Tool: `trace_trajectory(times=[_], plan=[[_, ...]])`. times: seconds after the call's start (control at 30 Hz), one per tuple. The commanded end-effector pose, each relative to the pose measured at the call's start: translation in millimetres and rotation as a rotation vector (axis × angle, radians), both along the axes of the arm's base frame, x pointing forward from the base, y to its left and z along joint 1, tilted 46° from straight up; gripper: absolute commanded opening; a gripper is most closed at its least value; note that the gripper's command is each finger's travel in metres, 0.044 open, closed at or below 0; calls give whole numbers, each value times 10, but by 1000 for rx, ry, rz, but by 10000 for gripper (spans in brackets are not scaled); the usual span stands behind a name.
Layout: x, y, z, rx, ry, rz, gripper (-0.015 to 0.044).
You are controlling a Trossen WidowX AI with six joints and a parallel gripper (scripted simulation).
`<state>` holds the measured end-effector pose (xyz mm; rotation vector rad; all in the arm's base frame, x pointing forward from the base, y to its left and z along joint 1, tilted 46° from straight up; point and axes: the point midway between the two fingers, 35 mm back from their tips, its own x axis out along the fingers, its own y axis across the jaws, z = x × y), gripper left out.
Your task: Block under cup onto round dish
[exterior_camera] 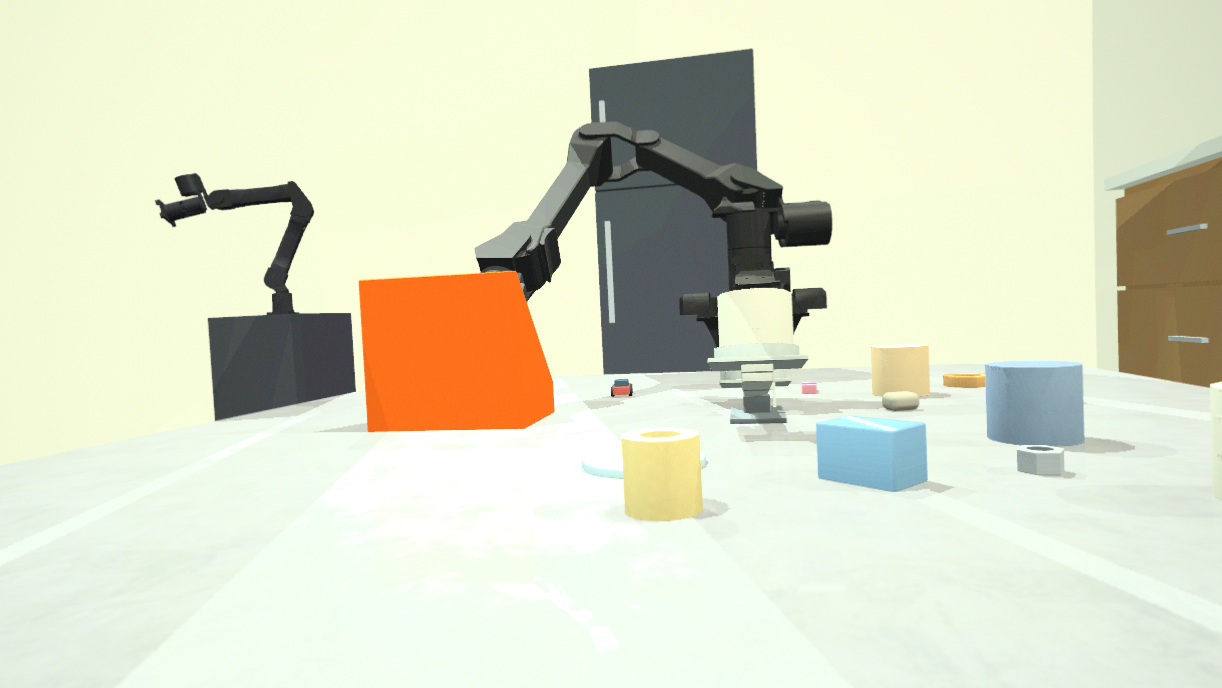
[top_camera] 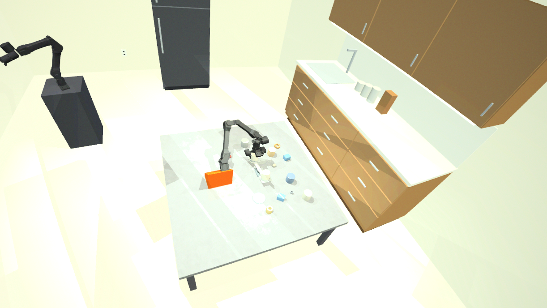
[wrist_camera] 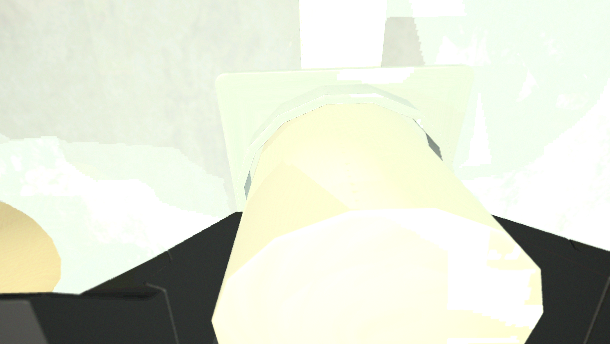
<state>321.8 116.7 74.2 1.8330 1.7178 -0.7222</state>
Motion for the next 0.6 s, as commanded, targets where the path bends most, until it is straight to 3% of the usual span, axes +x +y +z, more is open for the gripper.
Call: trace_trajectory(times=[0.0, 0.1, 0.47, 0.57], plan=[[1, -3, -8, -4, 1, -3, 328], [1, -3, -8, -4, 1, -3, 308], [17, -73, 47, -7, 1, -3, 19], [23, -102, 70, -8, 1, -3, 0]])
